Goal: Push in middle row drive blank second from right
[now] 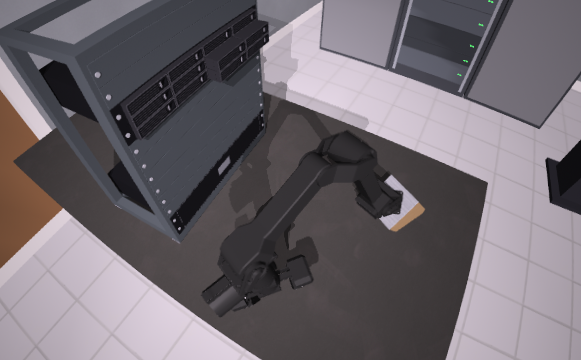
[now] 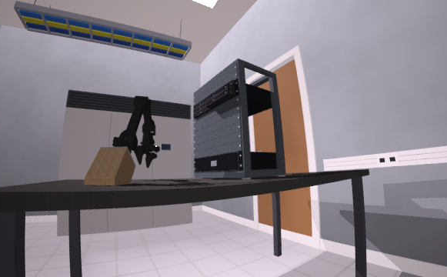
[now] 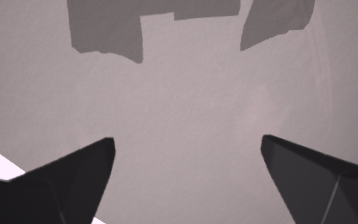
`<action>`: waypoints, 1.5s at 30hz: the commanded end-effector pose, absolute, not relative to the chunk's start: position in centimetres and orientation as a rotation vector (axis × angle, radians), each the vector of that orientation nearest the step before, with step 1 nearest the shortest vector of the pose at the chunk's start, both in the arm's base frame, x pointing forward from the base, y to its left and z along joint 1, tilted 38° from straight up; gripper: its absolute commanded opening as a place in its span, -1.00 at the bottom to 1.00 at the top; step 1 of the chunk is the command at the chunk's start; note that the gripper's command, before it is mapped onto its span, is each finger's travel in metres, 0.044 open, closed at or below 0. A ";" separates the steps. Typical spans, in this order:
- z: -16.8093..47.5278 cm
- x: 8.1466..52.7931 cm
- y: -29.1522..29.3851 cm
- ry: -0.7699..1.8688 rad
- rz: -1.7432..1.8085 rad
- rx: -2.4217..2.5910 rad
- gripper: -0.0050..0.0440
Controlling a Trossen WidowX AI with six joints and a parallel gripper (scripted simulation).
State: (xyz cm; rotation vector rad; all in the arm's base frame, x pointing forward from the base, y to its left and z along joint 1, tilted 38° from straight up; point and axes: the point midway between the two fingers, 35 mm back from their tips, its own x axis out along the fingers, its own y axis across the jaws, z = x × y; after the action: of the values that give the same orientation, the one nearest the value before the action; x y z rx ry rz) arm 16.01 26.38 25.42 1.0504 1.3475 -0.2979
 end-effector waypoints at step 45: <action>26.2 16.3 26.1 1.334 -0.260 1.067 1.00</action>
State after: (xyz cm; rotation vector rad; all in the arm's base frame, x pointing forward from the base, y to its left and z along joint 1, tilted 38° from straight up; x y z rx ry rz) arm 16.12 26.46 25.48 1.0506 1.3453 -0.2889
